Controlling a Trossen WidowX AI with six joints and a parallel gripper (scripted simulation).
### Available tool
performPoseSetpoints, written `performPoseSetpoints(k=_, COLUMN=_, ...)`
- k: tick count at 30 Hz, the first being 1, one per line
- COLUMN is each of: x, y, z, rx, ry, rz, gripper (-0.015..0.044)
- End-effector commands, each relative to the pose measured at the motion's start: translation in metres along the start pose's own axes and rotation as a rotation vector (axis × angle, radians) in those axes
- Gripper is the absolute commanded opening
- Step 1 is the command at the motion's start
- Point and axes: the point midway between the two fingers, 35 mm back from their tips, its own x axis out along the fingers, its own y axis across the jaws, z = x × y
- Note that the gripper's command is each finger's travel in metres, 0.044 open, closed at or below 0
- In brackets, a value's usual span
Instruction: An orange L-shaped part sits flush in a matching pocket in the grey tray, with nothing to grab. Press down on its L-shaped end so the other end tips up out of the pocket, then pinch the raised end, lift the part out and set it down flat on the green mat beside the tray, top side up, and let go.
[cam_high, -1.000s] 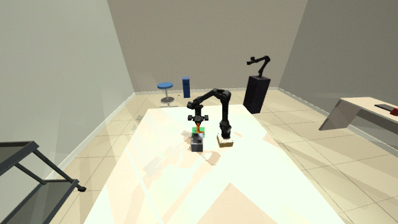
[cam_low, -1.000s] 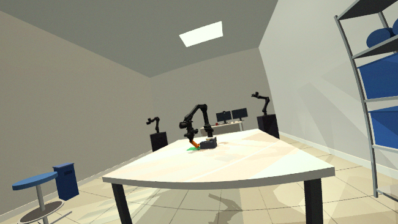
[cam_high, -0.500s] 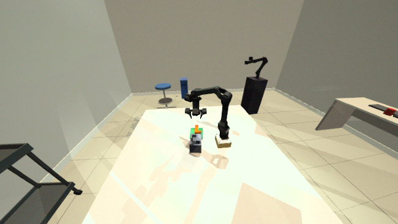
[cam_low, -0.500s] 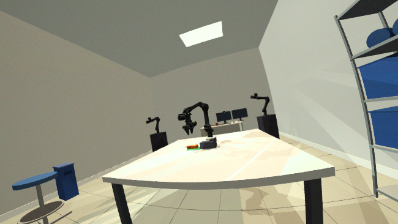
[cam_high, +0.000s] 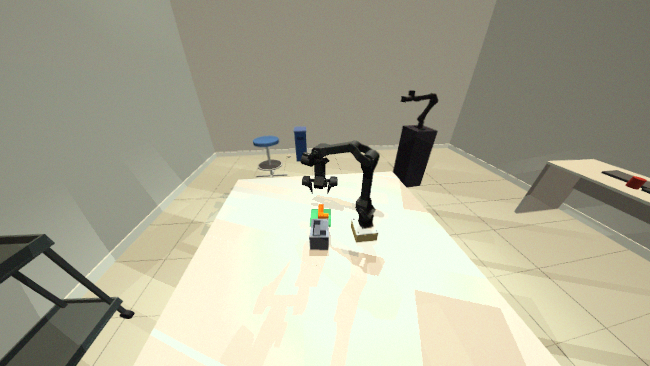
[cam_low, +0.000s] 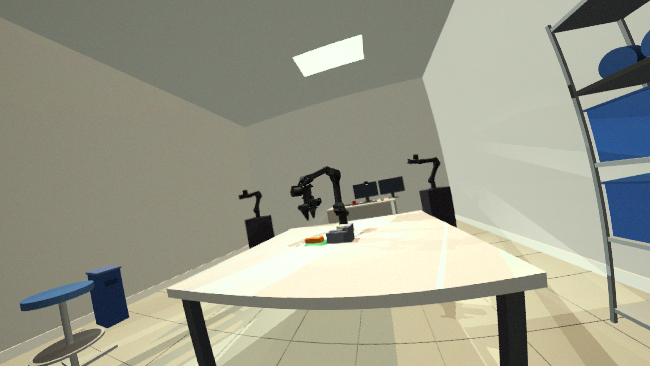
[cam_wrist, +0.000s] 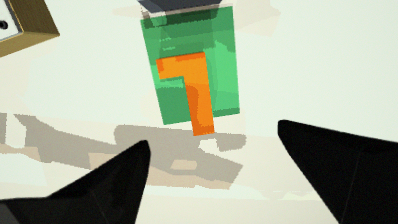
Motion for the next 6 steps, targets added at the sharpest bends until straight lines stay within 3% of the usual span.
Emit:
performPoseSetpoints(k=1, x=0.0005, y=0.0, z=0.0001, rx=0.0, ry=0.0, rz=0.0, gripper=0.04)
performPoseSetpoints(k=6, x=0.0005, y=0.0, z=0.0001, rx=0.0, ry=0.0, rz=0.0, gripper=0.04)
